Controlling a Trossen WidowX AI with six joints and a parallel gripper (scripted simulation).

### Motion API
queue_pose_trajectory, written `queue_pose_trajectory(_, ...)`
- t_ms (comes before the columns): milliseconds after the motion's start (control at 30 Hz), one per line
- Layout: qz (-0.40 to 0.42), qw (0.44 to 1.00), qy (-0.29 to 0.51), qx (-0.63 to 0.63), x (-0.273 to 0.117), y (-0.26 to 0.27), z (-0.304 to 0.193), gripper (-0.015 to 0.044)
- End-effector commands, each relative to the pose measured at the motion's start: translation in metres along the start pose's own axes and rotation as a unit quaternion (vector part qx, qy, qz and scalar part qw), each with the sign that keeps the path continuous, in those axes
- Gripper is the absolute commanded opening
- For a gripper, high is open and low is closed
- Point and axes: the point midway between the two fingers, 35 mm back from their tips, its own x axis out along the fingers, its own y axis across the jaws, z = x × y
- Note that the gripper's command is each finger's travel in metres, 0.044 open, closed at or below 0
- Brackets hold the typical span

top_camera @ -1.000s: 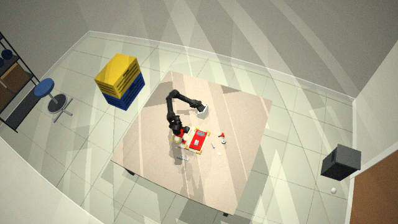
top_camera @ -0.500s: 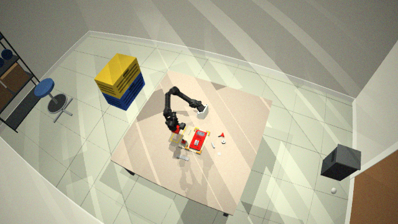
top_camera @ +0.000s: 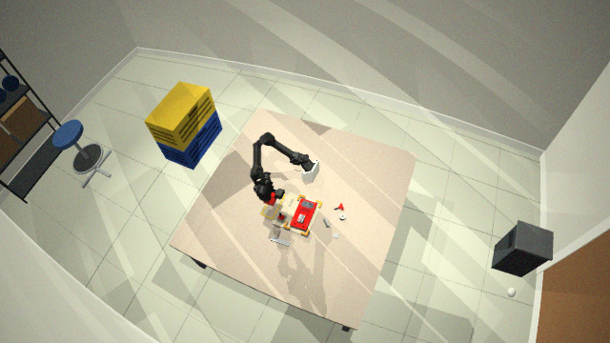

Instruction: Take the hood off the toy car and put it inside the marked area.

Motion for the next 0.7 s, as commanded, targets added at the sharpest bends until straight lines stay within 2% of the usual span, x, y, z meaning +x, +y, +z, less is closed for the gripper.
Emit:
queue_pose_trajectory(0,-0.002,1.000,0.002,-0.004,0.005,0.000,-0.001,0.0000)
queue_pose_trajectory(667,-0.002,1.000,0.002,-0.004,0.020,0.000,0.000,0.0000)
